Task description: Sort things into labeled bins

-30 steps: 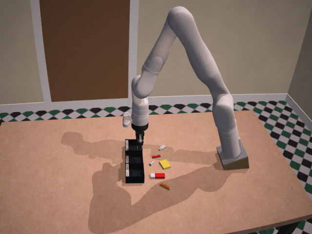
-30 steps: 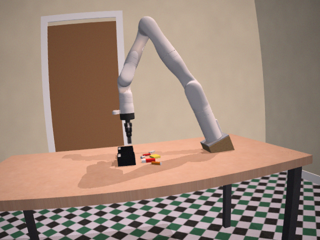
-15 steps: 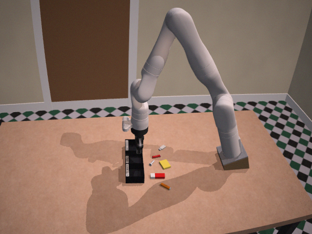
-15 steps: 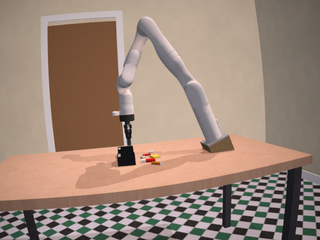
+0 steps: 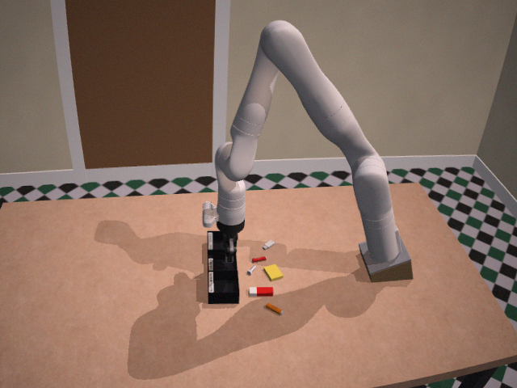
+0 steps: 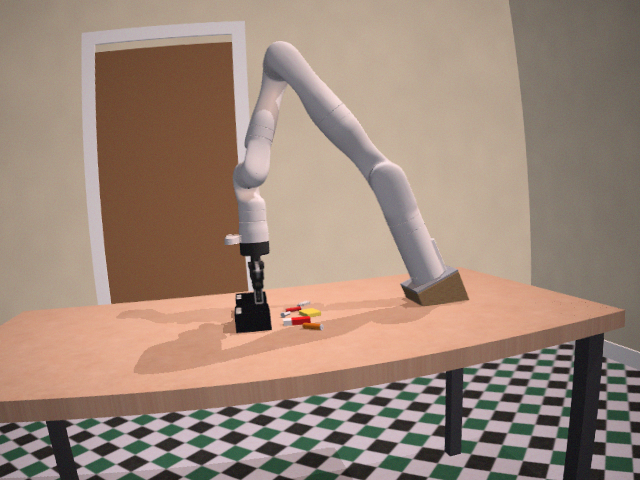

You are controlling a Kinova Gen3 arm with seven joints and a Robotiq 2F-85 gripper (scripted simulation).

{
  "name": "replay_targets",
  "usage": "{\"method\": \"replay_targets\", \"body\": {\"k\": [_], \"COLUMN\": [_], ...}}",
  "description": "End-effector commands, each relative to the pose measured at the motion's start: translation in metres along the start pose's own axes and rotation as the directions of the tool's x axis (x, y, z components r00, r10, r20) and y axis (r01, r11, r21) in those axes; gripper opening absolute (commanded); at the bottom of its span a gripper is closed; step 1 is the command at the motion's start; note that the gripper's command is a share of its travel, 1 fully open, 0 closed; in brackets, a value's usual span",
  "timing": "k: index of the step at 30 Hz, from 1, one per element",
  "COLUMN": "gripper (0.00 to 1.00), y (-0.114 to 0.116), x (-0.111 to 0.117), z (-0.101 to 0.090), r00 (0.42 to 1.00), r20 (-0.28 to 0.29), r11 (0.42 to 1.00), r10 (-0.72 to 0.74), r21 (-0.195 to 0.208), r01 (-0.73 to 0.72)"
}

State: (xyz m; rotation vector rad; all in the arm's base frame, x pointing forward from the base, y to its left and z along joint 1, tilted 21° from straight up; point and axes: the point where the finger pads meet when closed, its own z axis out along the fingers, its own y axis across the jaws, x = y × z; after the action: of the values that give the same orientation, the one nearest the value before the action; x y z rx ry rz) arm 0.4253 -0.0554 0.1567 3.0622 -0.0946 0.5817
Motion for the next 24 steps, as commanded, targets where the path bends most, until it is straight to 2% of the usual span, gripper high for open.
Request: {"method": "replay_targets", "body": {"k": [1, 7, 24], "gripper": [0.09, 0.09, 0.09], "y": [-0.0031, -0.0032, -0.0033], "x": [-0.0031, -0.0029, -0.0023], "z": [0.0135, 0.0222, 0.0209], "r00": [1.0, 1.0, 1.0], "r20": [0.007, 0.007, 0.008], "r11": [1.0, 1.0, 1.0], "r10": [-0.003, -0.003, -0.005], "r21": [0.003, 0.003, 0.003], "r01": [0.003, 0.003, 0.005]}}
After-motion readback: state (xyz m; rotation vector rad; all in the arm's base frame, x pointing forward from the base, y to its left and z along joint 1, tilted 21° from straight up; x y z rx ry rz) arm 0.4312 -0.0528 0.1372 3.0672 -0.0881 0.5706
